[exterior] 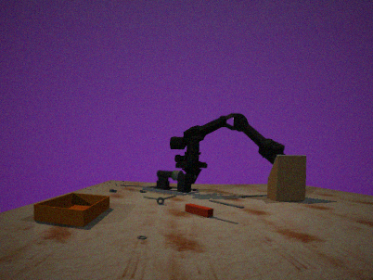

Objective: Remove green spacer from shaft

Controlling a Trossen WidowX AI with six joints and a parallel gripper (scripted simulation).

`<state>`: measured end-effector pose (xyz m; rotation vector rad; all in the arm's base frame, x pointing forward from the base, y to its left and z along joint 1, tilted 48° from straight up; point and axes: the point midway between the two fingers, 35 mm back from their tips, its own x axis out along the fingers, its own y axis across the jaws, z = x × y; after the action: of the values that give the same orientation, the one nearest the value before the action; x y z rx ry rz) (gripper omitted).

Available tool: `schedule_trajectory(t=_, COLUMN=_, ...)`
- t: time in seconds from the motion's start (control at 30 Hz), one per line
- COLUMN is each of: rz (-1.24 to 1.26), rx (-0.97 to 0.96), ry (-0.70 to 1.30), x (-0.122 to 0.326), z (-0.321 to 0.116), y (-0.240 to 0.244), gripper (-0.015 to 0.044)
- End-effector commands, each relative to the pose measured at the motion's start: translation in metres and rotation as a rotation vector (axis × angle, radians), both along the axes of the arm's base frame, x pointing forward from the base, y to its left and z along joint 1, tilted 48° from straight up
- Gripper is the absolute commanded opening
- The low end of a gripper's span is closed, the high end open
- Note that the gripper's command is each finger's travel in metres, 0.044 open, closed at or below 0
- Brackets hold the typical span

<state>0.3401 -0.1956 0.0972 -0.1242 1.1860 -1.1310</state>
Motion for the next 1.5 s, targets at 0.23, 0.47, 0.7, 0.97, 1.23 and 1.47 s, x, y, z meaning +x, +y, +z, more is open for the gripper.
schedule_trajectory(t=0.23, rz=0.001, rx=0.002, ry=0.001, x=-0.001, z=0.0, y=0.0, gripper=0.0)
schedule_trajectory(t=0.47, rz=0.002, rx=0.003, ry=0.002, x=-0.005, z=-0.003, y=0.003, gripper=0.0)
schedule_trajectory(t=0.7, rz=0.002, rx=0.004, ry=0.002, x=-0.008, z=-0.005, y=0.005, gripper=0.0)
schedule_trajectory(t=0.97, rz=0.002, rx=0.004, ry=0.002, x=-0.012, z=-0.007, y=0.007, gripper=0.0)
schedule_trajectory(t=1.23, rz=0.002, rx=0.004, ry=0.002, x=-0.012, z=-0.007, y=0.007, gripper=0.0)
schedule_trajectory(t=1.47, rz=0.002, rx=0.004, ry=0.002, x=-0.013, z=-0.007, y=0.007, gripper=0.0)
